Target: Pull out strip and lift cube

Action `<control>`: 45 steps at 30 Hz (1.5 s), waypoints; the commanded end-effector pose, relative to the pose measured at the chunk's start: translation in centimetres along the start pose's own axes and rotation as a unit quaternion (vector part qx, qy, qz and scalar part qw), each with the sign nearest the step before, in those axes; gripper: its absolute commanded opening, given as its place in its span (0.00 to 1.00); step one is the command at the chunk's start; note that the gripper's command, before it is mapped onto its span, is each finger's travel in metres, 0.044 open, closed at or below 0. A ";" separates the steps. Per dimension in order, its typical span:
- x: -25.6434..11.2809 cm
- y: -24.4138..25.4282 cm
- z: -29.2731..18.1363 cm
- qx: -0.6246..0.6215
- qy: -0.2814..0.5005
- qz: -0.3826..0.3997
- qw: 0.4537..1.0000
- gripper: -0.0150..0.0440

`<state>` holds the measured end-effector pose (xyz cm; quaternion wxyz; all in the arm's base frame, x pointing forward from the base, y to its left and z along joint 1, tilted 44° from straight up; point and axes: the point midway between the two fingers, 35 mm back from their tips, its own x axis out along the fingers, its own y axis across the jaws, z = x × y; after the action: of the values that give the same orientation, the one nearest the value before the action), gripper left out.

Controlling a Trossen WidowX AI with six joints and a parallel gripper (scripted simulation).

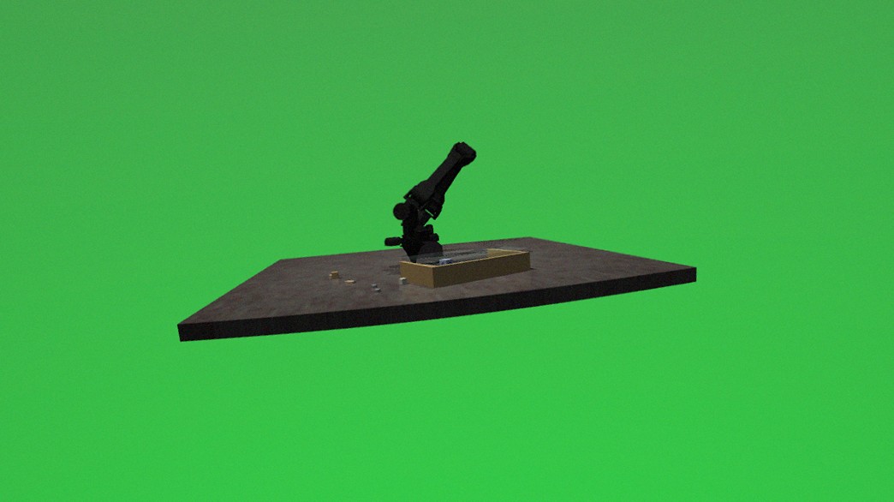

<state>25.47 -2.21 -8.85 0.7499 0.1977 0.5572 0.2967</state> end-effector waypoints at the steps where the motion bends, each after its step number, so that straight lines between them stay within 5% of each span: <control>1: 0.4 0.4 -1.5 0.003 0.013 0.003 1.000 0.25; 45: 0.3 0.4 -3.1 0.003 0.013 0.003 1.000 0.25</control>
<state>23.21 -2.26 -9.46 0.7492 0.1951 0.5594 0.2961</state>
